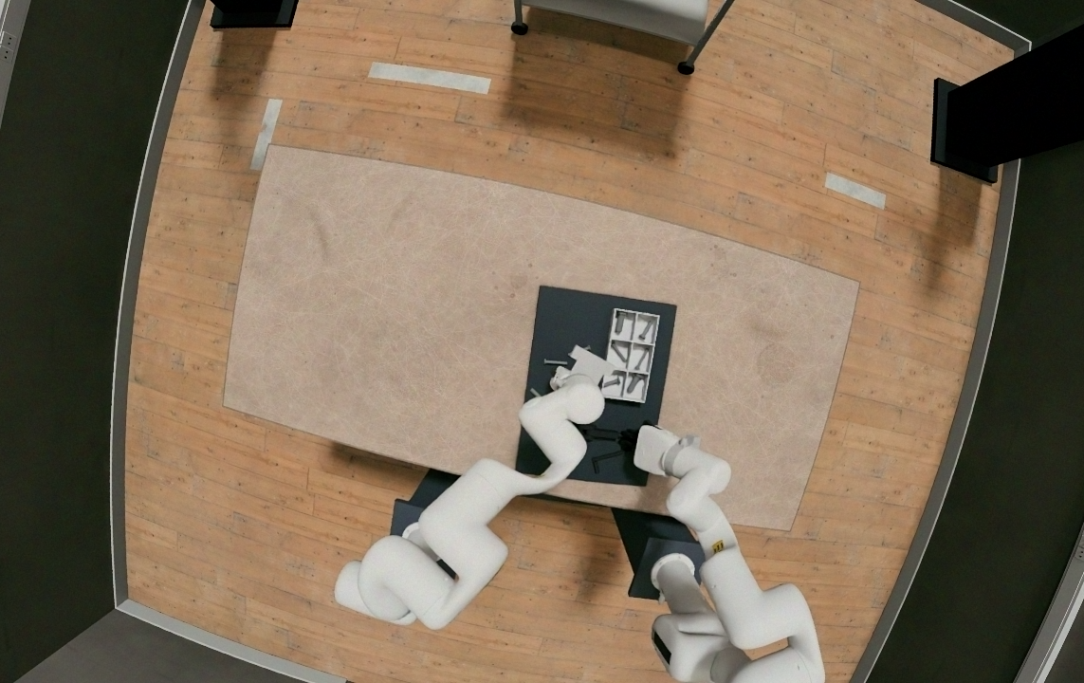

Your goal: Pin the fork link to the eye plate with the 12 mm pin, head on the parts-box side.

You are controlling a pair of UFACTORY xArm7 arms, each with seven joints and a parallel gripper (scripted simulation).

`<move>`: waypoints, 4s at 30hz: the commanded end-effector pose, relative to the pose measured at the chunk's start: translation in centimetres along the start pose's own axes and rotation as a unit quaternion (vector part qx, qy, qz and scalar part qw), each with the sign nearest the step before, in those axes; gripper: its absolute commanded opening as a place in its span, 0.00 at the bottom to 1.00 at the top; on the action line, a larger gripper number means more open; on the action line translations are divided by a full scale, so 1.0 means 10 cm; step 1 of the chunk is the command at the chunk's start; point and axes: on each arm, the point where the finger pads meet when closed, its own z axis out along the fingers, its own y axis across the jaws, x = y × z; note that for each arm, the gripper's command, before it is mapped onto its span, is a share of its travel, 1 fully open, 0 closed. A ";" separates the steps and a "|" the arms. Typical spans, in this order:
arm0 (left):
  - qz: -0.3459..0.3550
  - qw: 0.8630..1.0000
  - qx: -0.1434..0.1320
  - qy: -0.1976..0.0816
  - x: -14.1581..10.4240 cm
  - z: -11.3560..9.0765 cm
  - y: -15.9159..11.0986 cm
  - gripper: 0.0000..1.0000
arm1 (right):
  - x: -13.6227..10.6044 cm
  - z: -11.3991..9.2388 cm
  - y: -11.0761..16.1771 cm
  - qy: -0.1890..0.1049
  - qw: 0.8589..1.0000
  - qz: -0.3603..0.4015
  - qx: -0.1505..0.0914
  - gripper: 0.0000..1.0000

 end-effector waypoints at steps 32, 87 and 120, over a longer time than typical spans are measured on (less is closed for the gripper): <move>0.000 1.000 0.000 0.002 0.01 -0.35 0.00 0.00 | -0.01 -0.01 -0.01 0.000 1.000 -0.001 0.001 0.00; 0.073 0.997 0.000 0.003 -0.02 -0.36 0.05 0.00 | -0.01 -0.01 -0.01 0.000 1.000 -0.001 0.001 0.00; 0.395 0.919 0.000 0.002 -0.14 -0.36 0.26 0.00 | -0.01 -0.01 -0.01 0.000 1.000 -0.001 0.001 0.00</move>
